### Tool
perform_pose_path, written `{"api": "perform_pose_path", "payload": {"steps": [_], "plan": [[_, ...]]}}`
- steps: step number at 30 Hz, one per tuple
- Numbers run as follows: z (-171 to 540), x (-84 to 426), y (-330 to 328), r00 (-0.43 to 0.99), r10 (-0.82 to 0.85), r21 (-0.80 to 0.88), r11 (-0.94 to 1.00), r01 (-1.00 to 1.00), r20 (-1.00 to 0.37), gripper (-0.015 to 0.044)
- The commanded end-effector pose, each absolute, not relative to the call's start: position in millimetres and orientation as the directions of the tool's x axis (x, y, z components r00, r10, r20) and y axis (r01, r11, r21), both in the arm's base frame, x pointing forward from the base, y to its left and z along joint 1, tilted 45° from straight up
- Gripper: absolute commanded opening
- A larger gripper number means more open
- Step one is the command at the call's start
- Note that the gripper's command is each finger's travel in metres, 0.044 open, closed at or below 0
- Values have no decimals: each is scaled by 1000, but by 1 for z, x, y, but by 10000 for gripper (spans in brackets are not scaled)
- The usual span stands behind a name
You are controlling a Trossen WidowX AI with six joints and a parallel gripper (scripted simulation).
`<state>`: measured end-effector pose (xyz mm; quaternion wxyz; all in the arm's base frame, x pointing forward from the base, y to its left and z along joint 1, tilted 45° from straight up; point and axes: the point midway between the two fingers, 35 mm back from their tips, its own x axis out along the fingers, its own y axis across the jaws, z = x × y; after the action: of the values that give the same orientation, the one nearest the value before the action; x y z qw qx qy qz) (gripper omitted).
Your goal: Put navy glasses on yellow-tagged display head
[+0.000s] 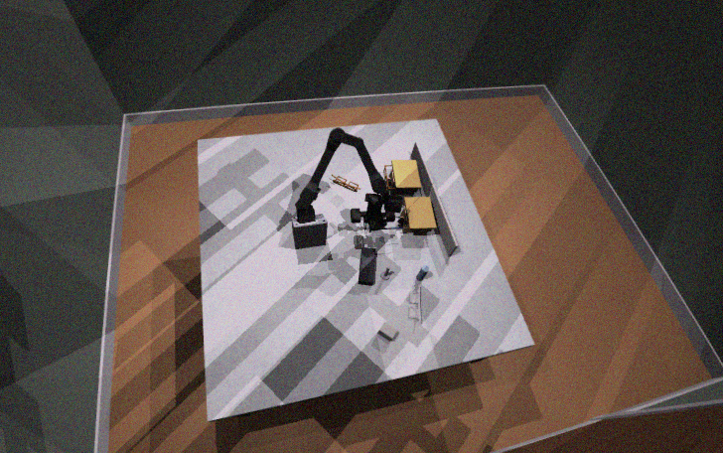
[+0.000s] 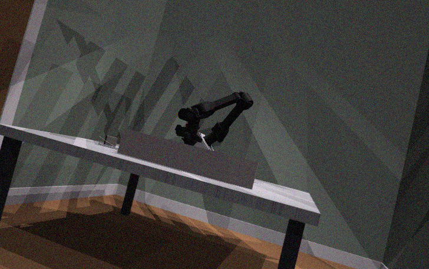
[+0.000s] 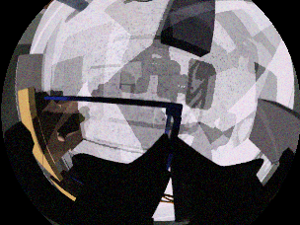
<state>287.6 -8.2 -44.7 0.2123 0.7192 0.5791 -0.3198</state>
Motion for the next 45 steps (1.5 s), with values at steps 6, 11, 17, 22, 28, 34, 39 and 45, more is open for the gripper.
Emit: {"api": "perform_pose_path", "payload": {"steps": [6,11,17,22,28,34,39,45], "plan": [[-44,301,-12,130,698,-62,-242,968,-705,0],[-44,306,-13,130,698,-61,-242,968,-705,0],[-45,313,-15,130,698,-61,-242,968,-705,0],[-45,318,-16,130,698,-61,-242,968,-705,0],[-45,325,-17,130,698,-60,-242,968,-705,0],[-46,332,-19,131,697,-60,-242,968,-705,0],[-46,337,-20,131,697,-60,-242,968,-705,0],[-46,344,-22,131,697,-59,-242,968,-705,0]]}}
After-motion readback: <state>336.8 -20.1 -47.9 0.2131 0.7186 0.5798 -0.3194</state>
